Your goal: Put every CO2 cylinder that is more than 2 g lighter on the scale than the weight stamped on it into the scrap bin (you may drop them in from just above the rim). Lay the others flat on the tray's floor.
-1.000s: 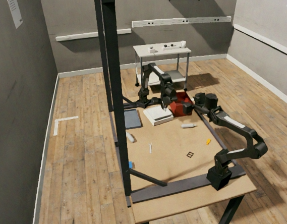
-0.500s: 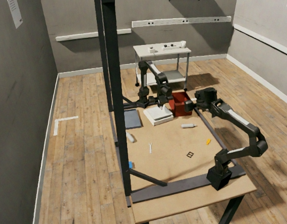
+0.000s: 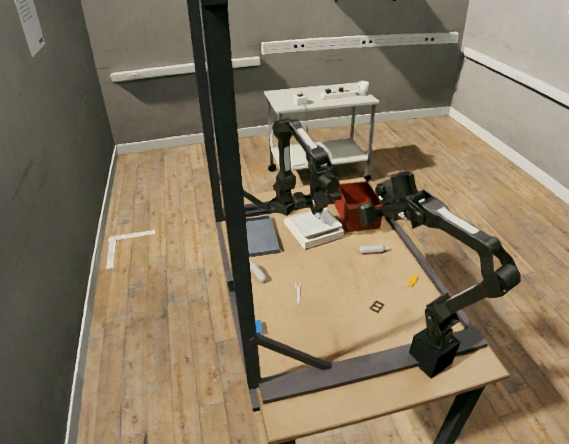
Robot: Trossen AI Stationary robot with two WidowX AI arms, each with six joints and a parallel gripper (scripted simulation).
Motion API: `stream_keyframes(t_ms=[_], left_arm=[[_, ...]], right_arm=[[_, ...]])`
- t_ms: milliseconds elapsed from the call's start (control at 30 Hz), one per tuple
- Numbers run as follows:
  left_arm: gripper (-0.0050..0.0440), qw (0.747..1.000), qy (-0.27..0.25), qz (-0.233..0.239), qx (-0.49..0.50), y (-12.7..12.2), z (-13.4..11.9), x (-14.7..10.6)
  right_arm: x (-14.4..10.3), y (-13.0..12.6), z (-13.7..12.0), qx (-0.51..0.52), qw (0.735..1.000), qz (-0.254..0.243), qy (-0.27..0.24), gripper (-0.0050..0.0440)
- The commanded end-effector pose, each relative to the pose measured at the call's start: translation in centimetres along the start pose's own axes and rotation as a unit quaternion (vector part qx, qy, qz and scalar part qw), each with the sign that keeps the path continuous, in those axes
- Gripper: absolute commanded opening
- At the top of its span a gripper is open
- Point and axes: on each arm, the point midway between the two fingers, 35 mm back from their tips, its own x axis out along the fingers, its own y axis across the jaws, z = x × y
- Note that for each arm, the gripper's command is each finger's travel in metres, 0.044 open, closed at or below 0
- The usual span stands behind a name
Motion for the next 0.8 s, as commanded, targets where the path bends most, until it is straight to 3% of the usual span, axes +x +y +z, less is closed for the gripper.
stream_keyframes(t_ms=[0, 233, 367, 767], left_arm=[[-0.0050, 1.000, -0.010, 0.003, 0.000, 0.1, 0.1, 0.1], [-0.0050, 1.000, -0.005, 0.002, 0.000, 0.1, 0.1, 1.2], [-0.0050, 1.000, -0.012, 0.004, 0.000, 0.1, 0.2, 0.9], [-0.0050, 1.000, -0.010, 0.004, 0.000, 0.1, 0.0, 1.1]], right_arm=[[2.7, -0.1, 1.1, -0.003, 1.000, 0.005, 0.000, 0.0440], [9.5, -1.5, 0.7, -0.009, 1.000, 0.014, 0.011, 0.0440], [11.9, -2.2, 0.2, -0.011, 1.000, 0.017, 0.014, 0.0440], [12.7, -2.4, -0.1, -0.011, 1.000, 0.019, 0.016, 0.0440]])
